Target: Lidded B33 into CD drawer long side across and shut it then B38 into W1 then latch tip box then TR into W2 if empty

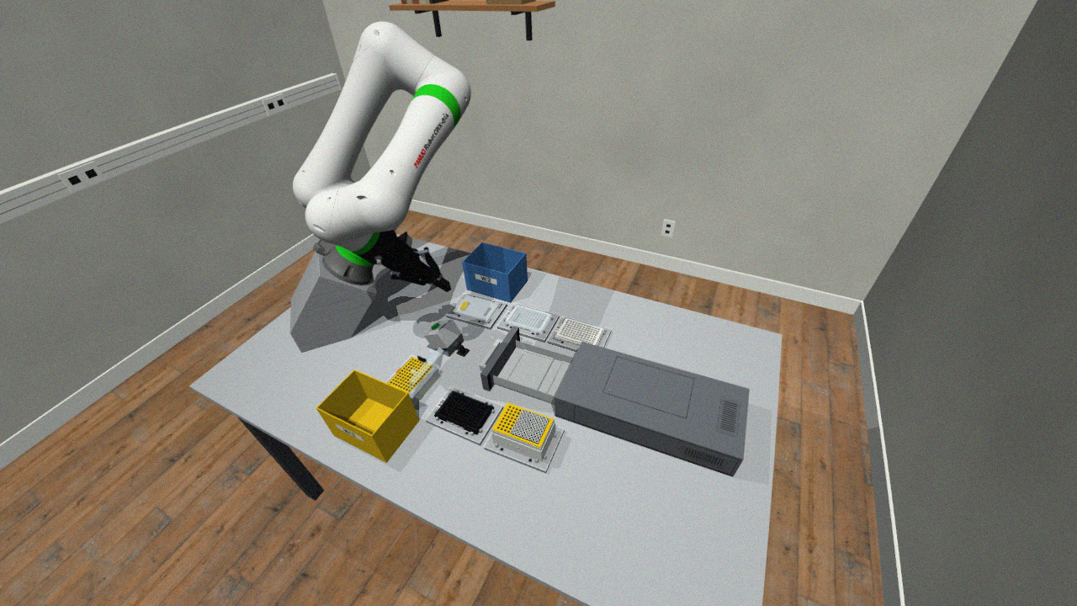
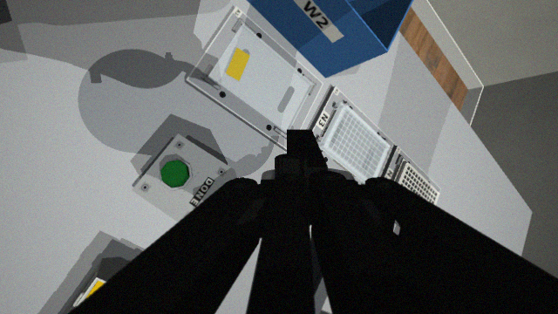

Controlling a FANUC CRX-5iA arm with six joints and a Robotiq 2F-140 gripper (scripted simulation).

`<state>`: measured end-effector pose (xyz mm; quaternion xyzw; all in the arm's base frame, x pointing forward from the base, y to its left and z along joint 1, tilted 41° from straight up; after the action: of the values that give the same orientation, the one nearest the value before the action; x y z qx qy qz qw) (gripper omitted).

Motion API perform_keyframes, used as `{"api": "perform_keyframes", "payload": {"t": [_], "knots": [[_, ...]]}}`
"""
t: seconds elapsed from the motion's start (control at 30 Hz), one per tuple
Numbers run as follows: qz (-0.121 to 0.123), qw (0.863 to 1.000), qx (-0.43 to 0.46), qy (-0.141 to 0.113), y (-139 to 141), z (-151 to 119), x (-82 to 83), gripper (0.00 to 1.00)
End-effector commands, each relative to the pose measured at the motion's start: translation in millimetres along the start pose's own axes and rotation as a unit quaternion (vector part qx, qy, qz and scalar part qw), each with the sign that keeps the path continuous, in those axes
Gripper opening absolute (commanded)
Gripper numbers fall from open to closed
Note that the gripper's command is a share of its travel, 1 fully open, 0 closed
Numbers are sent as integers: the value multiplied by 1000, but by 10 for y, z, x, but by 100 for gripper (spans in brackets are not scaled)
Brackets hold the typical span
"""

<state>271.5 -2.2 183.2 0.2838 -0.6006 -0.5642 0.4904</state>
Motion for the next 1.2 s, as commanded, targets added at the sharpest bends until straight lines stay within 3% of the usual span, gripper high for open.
{"api": "perform_keyframes", "payload": {"t": [0.0, 0.33, 0.53, 0.77, 0.83, 1.17], "knots": [[11, 998, 56, 2, -11, -25, 8, 10], [36, 982, 185, 13, -28, -91, 22, 10], [53, 958, 280, 23, -27, -116, 27, 10], [70, 918, 388, 39, -26, -193, 46, 10], [70, 918, 388, 39, -26, -193, 46, 10], [89, 840, 531, 65, -7, -277, 67, 10]]}}
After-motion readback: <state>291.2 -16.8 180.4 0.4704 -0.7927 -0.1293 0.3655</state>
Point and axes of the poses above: the point where the finger pads meet when closed, its own x axis back along the fingers, its own y axis across the jaws, z = x × y, the point moved 2 cm from there along x, back along the fingers, and after that the axes turned 10 degrees about x, right-handed, at the moved point
